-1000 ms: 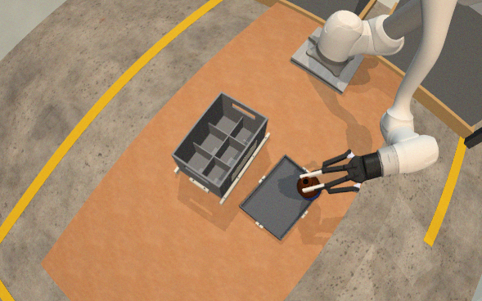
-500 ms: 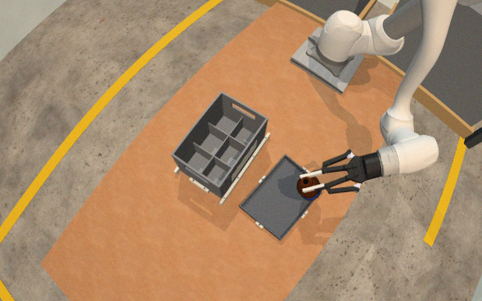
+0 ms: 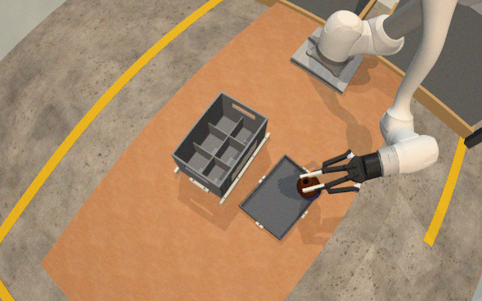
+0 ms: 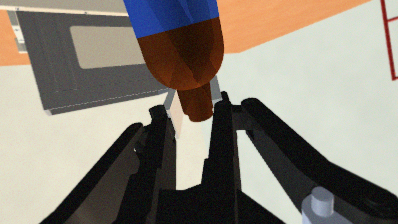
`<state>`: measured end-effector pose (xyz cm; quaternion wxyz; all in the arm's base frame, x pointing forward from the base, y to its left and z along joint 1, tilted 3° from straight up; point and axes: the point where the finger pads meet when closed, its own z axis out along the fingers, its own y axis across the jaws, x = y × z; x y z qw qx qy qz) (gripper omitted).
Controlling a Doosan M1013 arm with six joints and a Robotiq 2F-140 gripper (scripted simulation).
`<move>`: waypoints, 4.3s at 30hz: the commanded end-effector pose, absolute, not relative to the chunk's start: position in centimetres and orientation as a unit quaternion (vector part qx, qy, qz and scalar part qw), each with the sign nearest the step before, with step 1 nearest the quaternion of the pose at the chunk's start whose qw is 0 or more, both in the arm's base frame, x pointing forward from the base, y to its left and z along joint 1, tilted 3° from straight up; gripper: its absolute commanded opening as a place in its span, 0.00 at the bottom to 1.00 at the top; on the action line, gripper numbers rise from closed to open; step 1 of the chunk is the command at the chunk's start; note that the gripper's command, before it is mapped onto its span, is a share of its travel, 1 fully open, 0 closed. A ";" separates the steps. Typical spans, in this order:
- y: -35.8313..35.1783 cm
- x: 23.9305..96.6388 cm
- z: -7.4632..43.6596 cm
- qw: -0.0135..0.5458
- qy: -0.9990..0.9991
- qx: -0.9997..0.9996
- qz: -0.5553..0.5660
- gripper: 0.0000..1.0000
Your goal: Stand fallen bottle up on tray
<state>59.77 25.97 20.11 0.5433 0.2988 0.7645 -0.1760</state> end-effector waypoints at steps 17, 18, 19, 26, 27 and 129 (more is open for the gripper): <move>25.9 59.8 20.1 0.543 0.765 0.299 -0.176 0.10; 25.8 59.8 20.1 0.543 0.765 0.299 -0.176 0.10; 25.8 59.8 20.1 0.543 0.765 0.299 -0.176 0.10; 25.3 59.8 20.1 0.543 0.765 0.299 -0.176 0.10; 25.2 59.8 20.1 0.543 0.765 0.299 -0.176 0.10; 23.8 59.8 18.5 0.543 0.765 0.299 -0.176 0.10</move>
